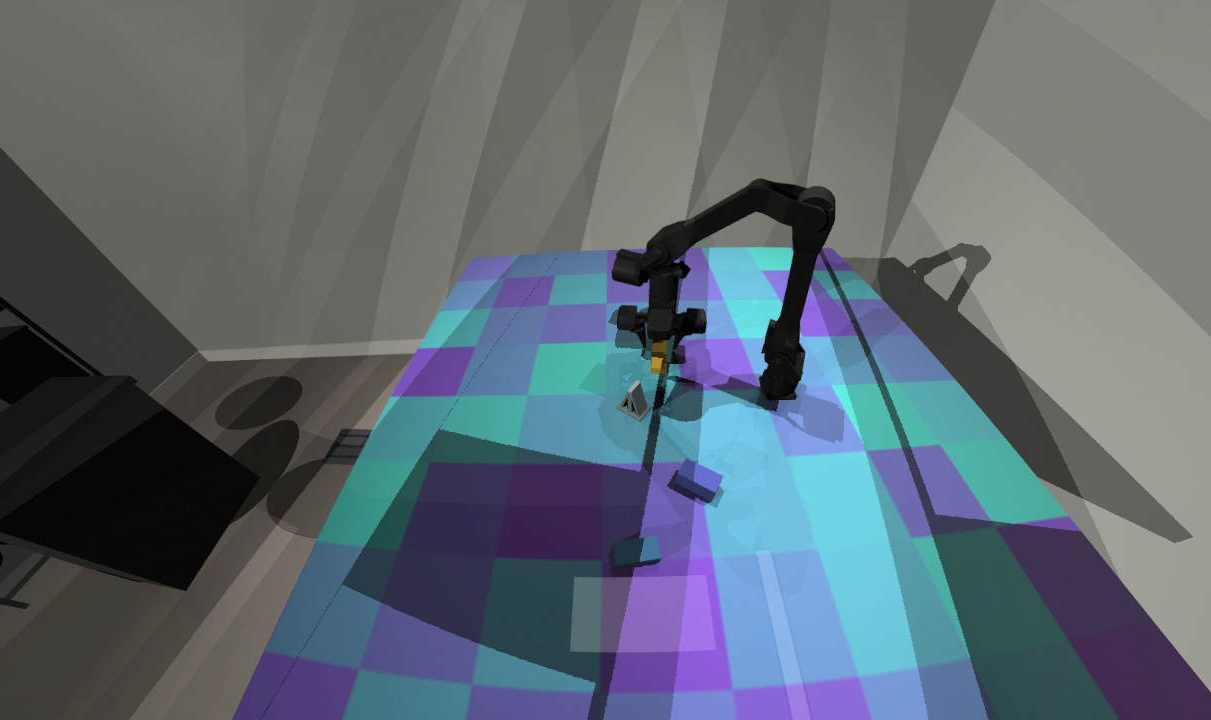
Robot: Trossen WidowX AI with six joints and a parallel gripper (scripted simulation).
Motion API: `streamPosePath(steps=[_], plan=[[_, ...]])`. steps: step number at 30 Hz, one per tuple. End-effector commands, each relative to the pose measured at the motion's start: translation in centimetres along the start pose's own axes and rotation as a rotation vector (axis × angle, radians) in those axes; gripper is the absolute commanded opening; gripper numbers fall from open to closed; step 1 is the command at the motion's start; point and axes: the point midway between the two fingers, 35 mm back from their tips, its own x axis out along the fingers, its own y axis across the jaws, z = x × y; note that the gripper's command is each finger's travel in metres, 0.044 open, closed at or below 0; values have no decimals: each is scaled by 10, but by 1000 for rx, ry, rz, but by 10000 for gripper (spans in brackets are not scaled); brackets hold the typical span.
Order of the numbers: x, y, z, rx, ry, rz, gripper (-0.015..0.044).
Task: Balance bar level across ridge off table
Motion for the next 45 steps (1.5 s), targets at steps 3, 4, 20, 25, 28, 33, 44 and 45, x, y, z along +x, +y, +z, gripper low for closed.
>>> streamPosePath(steps=[3,4,20,25,28,33,44,45], plan=[[0,0,0,0,0,0,210],[0,0,0,0,0,0,184],[-13,-3,-1,0,0,0,0],[-26,-4,-2,-1,1,0,0],[-33,-5,-2,-1,1,0,0],[-46,-6,-2,-2,1,0,0],[-74,-6,-2,-3,1,0,0],[-77,-6,-2,-3,1,0,0]])
